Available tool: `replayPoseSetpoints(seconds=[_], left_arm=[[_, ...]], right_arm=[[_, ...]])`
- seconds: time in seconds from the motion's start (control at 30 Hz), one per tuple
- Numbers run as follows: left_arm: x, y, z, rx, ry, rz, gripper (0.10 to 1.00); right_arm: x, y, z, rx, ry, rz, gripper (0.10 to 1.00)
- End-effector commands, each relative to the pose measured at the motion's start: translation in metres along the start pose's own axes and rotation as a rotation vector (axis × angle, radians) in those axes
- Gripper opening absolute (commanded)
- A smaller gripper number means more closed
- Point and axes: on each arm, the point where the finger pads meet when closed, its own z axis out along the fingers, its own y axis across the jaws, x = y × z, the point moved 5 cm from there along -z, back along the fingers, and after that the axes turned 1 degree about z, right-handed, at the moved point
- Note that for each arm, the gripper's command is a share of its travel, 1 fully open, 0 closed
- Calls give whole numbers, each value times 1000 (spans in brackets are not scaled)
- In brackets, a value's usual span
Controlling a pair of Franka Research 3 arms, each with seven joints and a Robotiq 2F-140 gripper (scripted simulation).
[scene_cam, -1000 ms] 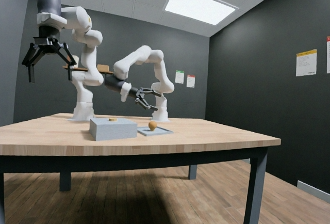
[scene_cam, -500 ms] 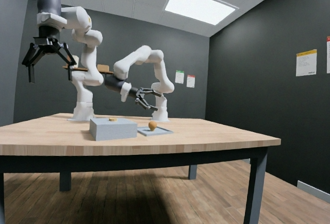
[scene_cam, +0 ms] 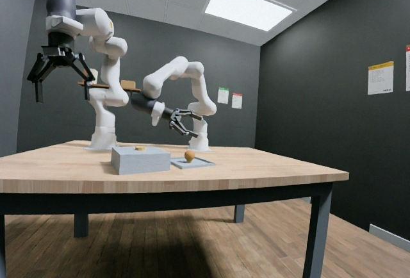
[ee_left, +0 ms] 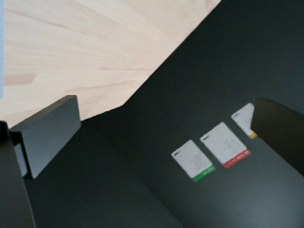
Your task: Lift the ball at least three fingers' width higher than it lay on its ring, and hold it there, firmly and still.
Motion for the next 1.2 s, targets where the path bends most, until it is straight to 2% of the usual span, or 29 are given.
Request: replayPoseSetpoints(seconds=[0.0,0.03,0.1,0.2,0.37,0.6,0.67,0.73,1.17], left_arm=[[-7,0,11,-16,49,-31,1000],[-10,0,15,-23,65,-42,1000],[-10,0,15,-23,65,-42,1000],[-19,1,31,-47,125,-80,1000],[-39,5,65,-102,252,-167,1000],[-57,12,102,-160,378,-263,1000],[-57,12,102,-160,378,-263,1000],[-65,17,120,-189,437,-310,1000],[-93,41,190,-302,651,-502,1000]], right_arm=[[0,0,0,0,0,0,1000],[0,0,0,0,0,0,1000],[0,0,0,0,0,0,1000],[0,0,0,0,0,0,1000],[0,0,0,0,0,0,1000],[0,0,0,0,0,0,1000],[0,0,0,0,0,0,1000],[0,0,0,0,0,0,1000],[0,0,0,0,0,0,1000]])
